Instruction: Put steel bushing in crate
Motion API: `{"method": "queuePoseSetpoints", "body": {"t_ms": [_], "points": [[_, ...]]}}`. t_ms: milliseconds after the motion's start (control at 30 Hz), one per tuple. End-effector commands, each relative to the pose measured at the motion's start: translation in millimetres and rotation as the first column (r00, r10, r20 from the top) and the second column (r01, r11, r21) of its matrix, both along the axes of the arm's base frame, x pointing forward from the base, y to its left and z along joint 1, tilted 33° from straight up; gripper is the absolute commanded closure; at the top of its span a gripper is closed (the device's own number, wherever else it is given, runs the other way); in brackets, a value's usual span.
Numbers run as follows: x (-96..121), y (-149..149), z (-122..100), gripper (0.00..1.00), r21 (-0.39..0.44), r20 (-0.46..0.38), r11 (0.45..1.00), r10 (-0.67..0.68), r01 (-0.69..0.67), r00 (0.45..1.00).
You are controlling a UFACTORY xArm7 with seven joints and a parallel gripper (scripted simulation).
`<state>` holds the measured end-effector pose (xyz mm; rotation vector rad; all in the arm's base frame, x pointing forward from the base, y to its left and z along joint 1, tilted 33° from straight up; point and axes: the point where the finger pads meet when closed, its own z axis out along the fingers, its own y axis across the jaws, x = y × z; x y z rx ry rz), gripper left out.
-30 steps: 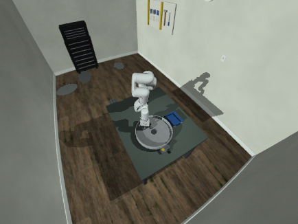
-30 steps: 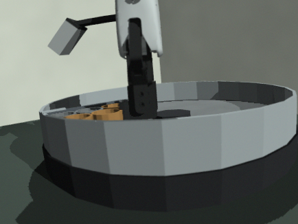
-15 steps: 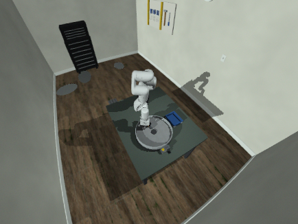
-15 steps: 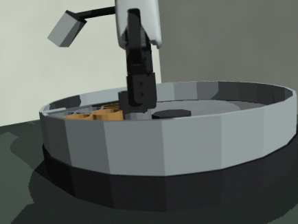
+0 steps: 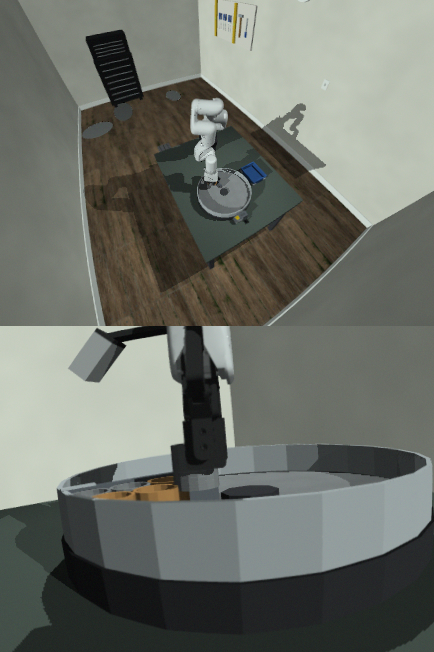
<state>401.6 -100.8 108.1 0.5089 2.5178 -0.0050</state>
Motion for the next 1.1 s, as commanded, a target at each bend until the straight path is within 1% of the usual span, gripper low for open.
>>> {"method": "queuePoseSetpoints", "body": {"t_ms": [0,500,867,1067], "points": [[-1.1,0.4,3.5,1.0,0.006,0.0,1.0,0.004,-0.004,1.0],[-8.5,1.1,14.5,1.0,0.005,-0.001,1.0,0.003,-0.003,1.0],[-19.1,3.1,31.2,1.0,0.005,-0.001,1.0,0.003,-0.003,1.0],[-20.5,3.4,33.5,1.0,0.005,-0.001,1.0,0.003,-0.003,1.0]]}}
